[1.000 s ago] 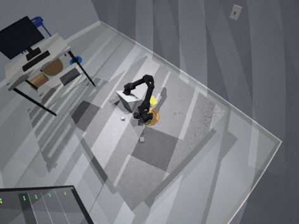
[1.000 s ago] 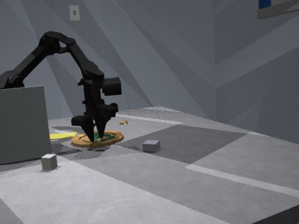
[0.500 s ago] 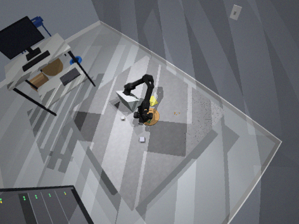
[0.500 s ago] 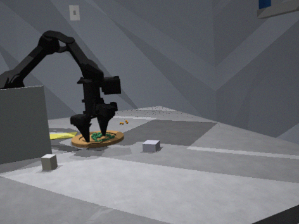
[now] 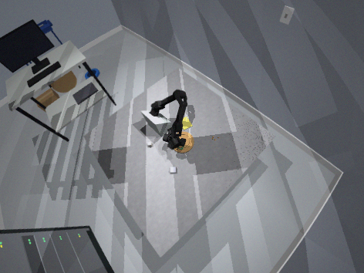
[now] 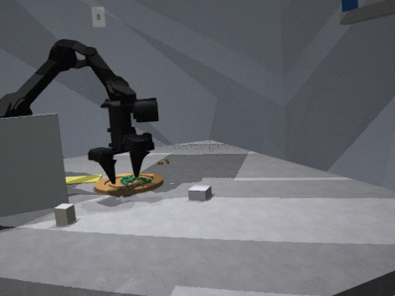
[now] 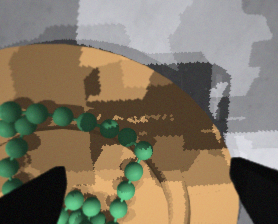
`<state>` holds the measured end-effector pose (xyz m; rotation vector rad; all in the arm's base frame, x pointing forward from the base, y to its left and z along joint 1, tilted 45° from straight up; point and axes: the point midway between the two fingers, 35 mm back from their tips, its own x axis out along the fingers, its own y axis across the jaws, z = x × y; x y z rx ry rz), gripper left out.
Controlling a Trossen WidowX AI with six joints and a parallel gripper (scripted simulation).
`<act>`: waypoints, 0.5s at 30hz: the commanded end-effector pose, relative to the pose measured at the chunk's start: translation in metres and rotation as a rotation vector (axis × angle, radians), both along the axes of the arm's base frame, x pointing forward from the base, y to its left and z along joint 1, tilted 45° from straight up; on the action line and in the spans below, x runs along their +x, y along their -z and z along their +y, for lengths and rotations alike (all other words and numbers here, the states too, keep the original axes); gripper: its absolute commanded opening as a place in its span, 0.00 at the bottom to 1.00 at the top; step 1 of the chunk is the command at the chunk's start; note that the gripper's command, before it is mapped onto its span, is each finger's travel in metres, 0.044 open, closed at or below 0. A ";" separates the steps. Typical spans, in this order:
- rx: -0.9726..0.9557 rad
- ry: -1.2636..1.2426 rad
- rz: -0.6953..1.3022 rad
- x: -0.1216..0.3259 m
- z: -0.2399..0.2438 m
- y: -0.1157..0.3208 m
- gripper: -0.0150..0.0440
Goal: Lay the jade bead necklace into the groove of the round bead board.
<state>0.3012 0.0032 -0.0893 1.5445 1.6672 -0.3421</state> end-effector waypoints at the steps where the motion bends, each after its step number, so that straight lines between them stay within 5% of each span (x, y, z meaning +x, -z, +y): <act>1: 0.032 0.286 0.266 0.001 -0.010 -0.021 0.64; 5: 0.038 0.328 0.308 0.001 -0.011 -0.024 0.47; 15: 0.038 0.328 0.308 0.001 -0.010 -0.023 0.46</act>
